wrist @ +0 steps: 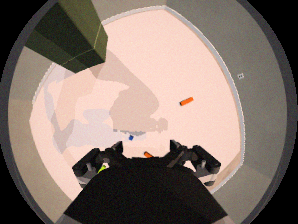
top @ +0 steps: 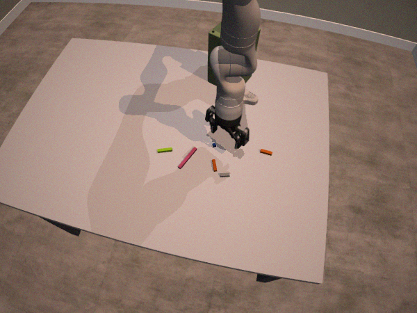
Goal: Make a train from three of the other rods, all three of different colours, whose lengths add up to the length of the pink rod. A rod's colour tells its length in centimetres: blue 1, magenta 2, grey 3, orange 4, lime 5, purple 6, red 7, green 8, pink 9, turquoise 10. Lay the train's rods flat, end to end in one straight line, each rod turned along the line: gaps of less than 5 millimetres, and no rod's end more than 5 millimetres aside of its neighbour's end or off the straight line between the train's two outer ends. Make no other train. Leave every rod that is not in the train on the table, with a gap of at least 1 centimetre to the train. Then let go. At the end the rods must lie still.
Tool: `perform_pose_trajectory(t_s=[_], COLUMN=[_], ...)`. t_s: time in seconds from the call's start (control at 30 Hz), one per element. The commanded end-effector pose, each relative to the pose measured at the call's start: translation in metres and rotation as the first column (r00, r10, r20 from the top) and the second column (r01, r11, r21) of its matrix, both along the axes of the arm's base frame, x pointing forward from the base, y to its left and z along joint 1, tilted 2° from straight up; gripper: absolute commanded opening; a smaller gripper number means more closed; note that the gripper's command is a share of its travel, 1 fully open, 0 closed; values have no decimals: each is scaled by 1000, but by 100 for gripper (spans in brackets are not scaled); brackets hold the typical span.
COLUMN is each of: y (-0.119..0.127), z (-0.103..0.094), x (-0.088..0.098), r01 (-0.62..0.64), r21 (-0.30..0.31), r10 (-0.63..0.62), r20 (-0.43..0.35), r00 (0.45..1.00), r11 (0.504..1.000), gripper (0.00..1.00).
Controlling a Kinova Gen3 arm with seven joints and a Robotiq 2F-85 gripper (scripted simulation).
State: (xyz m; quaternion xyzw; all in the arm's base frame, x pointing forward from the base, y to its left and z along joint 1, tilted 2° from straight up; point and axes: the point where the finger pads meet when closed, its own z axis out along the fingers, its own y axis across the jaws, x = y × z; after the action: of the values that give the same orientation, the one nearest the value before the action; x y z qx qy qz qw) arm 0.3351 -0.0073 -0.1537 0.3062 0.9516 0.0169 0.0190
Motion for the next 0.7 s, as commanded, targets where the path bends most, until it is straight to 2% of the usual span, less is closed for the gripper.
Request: perform_pose_trajectory(t_s=[0.0, 0.03, 0.1, 0.17, 0.37, 0.57, 0.6, 0.67], y=[-7, -9, -9, -13, -23, -31, -31, -31], z=[1, 1, 1, 2, 4, 5, 5, 5], x=[-1, -2, -2, -3, -9, -14, -15, -15], r01=[-134, -199, -199, -322, -617, -780, -796, -796], r21=[-6, -8, -8, -13, -21, -20, -20, -20], r10=[134, 199, 199, 322, 617, 780, 796, 796], r20=[3, 3, 3, 2, -4, -11, -12, -12], r00=[991, 980, 980, 947, 787, 626, 605, 605], r11=[991, 980, 980, 947, 787, 626, 605, 605], gripper=[100, 100, 100, 100, 100, 100, 100, 100])
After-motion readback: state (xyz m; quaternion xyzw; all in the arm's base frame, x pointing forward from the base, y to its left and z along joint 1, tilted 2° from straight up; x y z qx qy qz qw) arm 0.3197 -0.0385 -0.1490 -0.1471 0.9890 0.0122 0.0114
